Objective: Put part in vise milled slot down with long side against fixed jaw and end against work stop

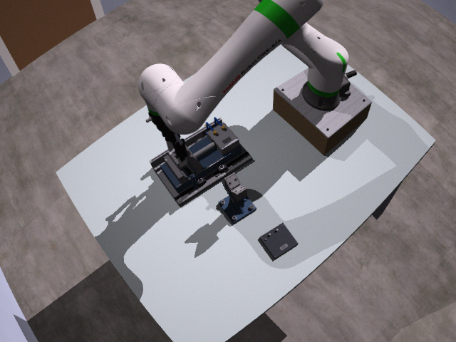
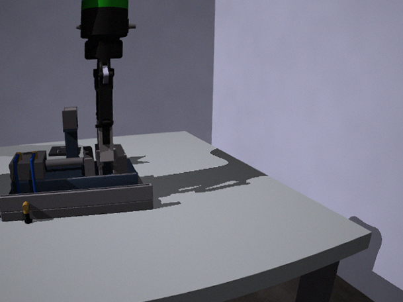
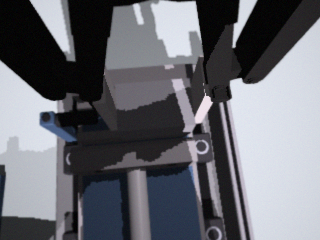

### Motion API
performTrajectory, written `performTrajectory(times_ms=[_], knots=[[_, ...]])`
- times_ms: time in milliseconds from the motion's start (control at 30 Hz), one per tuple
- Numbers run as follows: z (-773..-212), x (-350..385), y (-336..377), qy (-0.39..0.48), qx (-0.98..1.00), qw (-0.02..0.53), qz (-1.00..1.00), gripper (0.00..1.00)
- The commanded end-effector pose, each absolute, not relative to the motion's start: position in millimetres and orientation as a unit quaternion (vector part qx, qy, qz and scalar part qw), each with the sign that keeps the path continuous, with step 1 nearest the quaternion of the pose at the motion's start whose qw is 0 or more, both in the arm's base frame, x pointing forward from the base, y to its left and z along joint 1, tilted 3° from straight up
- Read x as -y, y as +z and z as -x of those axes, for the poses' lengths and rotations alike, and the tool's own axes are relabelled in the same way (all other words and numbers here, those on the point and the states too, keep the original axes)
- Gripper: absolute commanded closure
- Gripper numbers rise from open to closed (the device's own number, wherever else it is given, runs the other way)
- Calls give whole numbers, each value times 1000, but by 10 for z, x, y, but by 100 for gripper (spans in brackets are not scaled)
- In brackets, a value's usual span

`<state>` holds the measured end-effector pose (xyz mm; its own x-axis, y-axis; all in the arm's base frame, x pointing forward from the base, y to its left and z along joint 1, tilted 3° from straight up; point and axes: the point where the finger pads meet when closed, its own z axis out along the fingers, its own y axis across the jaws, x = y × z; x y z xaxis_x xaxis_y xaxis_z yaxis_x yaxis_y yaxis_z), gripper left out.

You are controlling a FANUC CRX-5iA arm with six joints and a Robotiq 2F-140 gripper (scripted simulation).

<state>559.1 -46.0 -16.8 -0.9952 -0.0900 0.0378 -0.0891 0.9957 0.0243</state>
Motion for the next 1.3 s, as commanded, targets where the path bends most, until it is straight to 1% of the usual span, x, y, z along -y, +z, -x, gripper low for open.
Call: performTrajectory(times_ms=[0,1000,1033,1267], knots=[[-5593,461,-166,-11,999,19,-45,100],[-5593,461,-166,-11,999,19,-45,100],[-5593,461,-166,-11,999,19,-45,53],[-5593,461,-166,-11,999,19,-45,53]])
